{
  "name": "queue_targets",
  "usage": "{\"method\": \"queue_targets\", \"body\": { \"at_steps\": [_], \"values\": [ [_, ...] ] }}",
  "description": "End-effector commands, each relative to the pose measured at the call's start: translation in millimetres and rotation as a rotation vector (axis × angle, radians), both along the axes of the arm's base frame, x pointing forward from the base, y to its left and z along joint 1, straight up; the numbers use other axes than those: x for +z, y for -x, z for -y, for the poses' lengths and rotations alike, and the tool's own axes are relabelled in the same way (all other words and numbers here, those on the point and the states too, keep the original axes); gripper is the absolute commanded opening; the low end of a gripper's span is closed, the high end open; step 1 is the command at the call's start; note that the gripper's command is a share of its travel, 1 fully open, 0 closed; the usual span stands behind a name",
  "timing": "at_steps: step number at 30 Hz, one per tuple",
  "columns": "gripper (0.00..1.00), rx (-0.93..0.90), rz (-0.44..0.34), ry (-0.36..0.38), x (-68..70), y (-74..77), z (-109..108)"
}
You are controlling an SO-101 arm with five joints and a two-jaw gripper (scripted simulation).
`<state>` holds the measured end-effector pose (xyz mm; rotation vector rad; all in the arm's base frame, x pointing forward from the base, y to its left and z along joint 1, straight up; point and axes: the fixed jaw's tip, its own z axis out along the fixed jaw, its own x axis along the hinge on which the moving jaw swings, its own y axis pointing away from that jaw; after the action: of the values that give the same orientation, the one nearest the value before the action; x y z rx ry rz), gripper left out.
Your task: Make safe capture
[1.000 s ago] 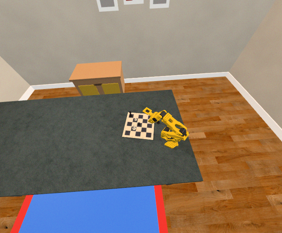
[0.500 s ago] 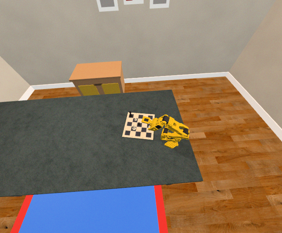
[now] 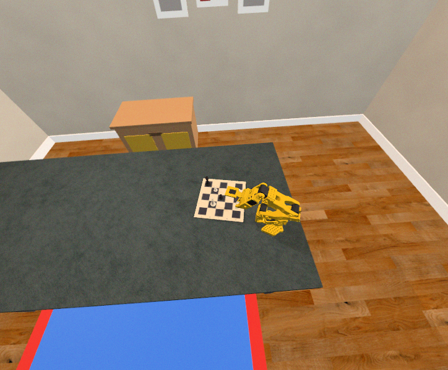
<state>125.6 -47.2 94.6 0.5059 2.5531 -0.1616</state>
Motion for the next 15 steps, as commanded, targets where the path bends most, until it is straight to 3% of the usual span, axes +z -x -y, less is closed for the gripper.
{"method": "queue_targets", "body": {
  "at_steps": [1,15],
  "values": [
    [0.00,0.000,-0.007,-0.010,-3.4,0.5,-1.5],
    [0.00,-0.002,-0.006,-0.010,-3.3,-0.9,-0.6]
  ]
}}
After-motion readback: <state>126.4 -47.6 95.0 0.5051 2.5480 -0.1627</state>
